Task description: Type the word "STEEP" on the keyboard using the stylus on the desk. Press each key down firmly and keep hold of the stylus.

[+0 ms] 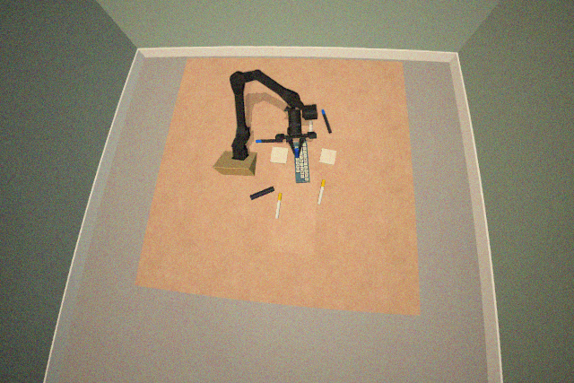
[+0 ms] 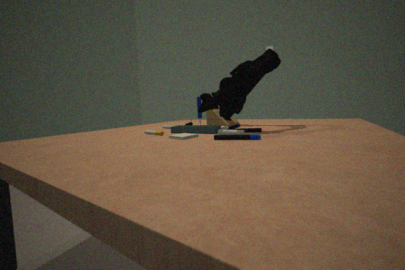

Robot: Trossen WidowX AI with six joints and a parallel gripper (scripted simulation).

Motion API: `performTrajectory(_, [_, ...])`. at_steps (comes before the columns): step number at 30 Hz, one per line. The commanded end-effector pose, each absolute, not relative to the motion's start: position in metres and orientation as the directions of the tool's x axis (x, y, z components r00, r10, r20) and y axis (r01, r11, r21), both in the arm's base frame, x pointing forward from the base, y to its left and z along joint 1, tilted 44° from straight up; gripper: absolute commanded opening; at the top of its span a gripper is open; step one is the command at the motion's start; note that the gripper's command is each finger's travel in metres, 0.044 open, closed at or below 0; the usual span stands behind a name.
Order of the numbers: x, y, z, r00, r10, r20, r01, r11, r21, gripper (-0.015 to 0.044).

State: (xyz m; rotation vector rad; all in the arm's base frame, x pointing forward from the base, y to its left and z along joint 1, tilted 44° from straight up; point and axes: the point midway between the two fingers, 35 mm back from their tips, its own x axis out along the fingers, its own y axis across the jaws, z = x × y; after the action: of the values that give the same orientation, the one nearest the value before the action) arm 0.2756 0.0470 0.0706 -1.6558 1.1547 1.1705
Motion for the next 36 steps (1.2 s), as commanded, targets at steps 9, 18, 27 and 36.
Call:
performTrajectory(9, [0.275, 0.051, 0.065, 0.16, -0.236, -0.959, -0.958, -0.273, -0.093, 0.0081])
performTrajectory(18, [0.274, 0.055, 0.061, 0.16, -0.235, -0.959, -0.958, -0.273, -0.093, 0.0081])
performTrajectory(27, [0.274, 0.058, 0.058, 0.16, -0.235, -0.959, -0.958, -0.273, -0.093, 0.0081])
performTrajectory(36, [0.273, 0.06, 0.056, 0.16, -0.235, -0.959, -0.958, -0.273, -0.093, 0.0081])
